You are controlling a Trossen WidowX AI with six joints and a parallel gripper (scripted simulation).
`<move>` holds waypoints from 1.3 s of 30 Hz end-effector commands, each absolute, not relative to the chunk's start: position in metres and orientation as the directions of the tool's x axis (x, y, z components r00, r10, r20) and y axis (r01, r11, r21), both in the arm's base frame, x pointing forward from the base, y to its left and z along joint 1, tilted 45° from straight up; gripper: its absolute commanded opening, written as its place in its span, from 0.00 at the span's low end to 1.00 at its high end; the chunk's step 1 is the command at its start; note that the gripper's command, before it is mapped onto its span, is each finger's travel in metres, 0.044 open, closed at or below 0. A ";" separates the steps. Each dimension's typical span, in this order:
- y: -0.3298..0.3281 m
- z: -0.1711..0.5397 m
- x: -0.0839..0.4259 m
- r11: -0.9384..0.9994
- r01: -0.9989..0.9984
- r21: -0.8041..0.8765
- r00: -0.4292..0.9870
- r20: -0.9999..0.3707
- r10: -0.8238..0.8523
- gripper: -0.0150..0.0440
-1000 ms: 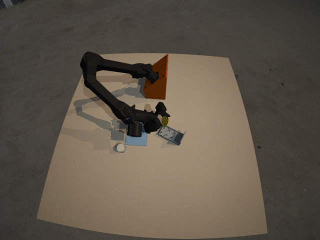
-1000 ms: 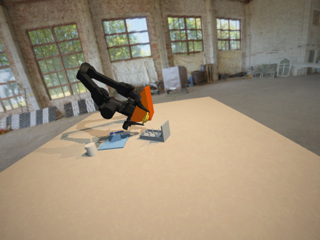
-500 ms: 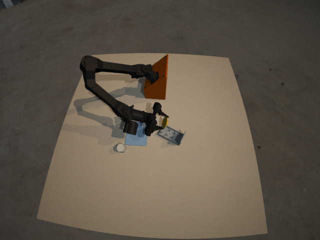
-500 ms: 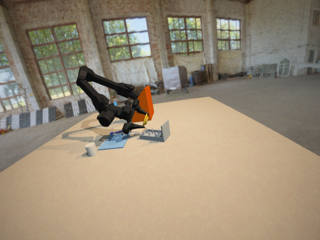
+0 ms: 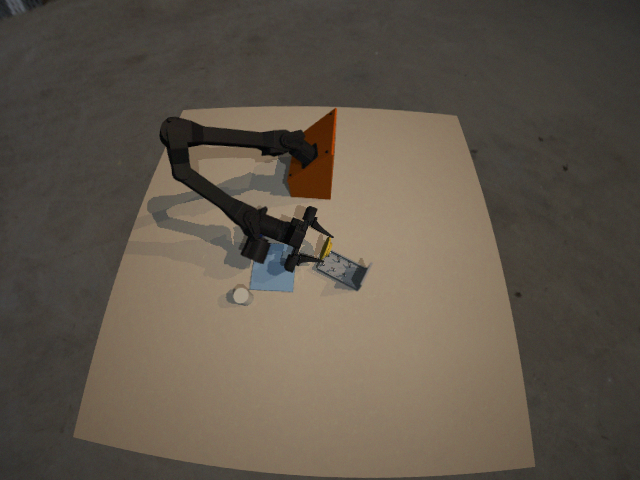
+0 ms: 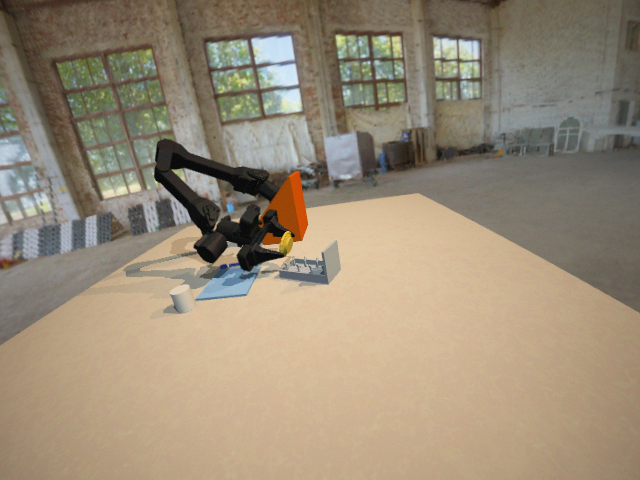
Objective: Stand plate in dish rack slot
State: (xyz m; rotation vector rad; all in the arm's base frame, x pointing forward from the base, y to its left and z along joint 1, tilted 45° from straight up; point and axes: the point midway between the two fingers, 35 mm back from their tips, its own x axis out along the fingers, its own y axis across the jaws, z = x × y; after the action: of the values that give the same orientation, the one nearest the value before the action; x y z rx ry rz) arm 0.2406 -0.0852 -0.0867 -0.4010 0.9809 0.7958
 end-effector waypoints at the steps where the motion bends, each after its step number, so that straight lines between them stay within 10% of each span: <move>1: -0.086 -0.085 0.238 0.613 -0.789 -0.031 0.368 -0.823 0.432 0.25; 12: -0.098 -0.078 0.235 0.495 -0.820 -0.287 0.520 -0.736 0.434 0.25; 39: -0.086 -0.094 0.253 0.494 -0.818 -0.294 0.523 -0.737 0.428 0.25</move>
State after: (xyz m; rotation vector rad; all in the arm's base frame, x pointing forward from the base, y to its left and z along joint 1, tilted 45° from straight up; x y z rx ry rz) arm 0.2528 -0.0884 -0.0926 -0.6962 0.6405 0.8207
